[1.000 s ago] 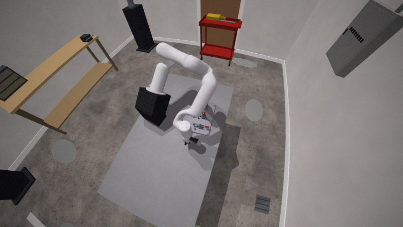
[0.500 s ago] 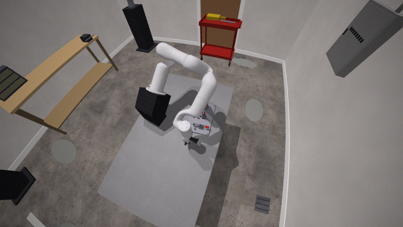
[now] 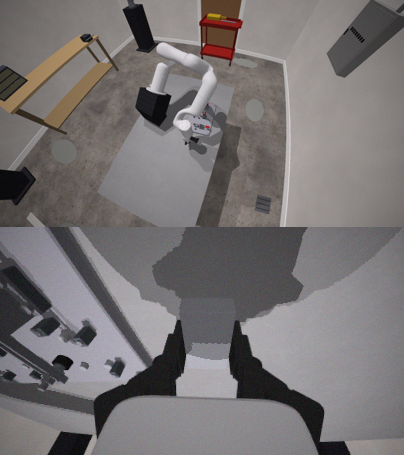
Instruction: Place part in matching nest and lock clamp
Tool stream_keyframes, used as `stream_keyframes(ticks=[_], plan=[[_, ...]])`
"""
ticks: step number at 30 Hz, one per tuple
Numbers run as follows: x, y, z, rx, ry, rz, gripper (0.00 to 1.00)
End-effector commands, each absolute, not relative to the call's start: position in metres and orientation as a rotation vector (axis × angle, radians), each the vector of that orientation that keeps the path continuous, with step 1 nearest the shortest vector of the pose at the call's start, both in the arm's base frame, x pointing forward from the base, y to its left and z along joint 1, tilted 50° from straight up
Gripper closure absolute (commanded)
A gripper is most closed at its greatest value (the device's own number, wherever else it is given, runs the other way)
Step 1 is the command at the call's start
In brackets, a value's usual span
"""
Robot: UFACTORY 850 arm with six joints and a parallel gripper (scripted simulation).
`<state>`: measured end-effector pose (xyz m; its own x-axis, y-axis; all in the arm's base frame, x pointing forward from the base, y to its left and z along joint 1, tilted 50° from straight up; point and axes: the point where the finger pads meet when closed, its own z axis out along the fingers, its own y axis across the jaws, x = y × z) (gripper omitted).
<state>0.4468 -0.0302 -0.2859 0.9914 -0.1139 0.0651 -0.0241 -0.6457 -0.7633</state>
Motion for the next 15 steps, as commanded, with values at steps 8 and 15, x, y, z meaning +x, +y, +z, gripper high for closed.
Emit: stream_keyframes(ticks=[8,15], plan=[[0.443,-0.057,-0.263,-2.271,0.096,-0.136,1.00],[0.439,-0.078,-0.245,-2.271,0.096,-0.136,1.00]])
